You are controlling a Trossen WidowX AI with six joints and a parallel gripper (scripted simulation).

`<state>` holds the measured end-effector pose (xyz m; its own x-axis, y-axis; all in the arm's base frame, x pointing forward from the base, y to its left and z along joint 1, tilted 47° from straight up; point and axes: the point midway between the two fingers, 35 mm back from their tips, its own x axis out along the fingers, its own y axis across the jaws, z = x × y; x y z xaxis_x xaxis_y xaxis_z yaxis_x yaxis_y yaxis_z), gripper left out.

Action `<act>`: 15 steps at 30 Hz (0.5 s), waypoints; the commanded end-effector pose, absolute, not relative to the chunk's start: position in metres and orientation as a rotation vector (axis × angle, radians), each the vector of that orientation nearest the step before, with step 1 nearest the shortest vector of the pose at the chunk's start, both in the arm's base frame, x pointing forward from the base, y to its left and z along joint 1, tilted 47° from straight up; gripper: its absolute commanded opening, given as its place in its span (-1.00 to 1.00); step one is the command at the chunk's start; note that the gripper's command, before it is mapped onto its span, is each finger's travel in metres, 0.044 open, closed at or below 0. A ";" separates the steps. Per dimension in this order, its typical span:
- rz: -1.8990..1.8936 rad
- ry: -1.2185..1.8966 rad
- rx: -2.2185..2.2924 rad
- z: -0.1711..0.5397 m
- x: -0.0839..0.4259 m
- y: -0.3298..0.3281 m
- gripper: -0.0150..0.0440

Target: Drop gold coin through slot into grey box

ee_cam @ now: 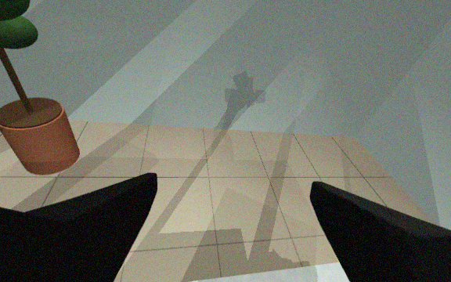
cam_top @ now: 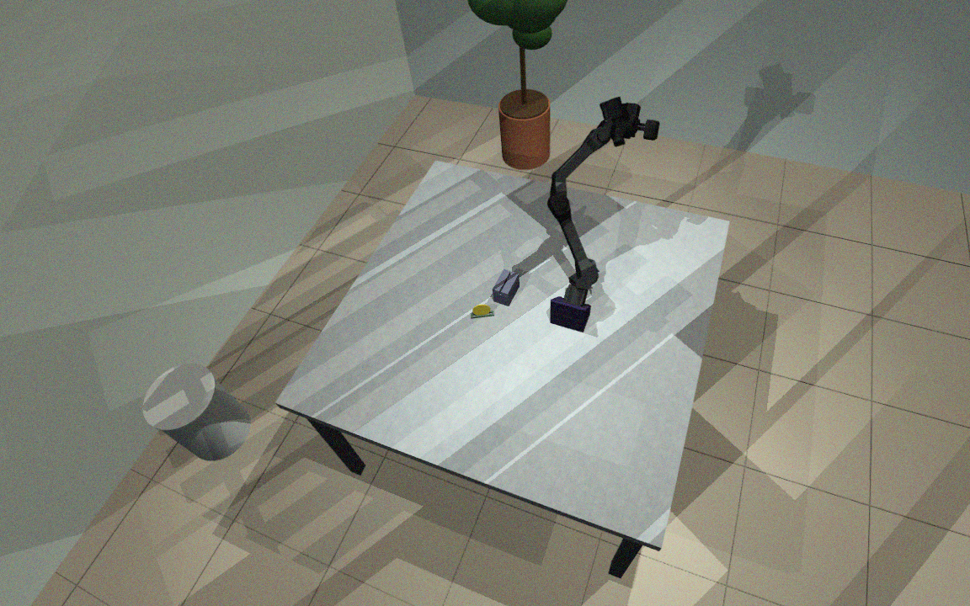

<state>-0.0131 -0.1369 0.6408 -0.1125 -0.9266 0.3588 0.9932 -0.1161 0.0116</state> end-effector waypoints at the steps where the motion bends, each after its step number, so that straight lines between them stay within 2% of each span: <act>1: -1.665 -0.287 -0.296 0.640 -0.014 -0.138 0.78; 9: -1.499 -0.332 -0.092 0.617 -0.031 -0.189 0.06; 15: -1.404 -0.344 0.105 0.586 -0.022 -0.235 0.05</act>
<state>-0.0288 -0.2144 0.6008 0.0807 -0.9713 0.2238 0.9650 0.1324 0.2264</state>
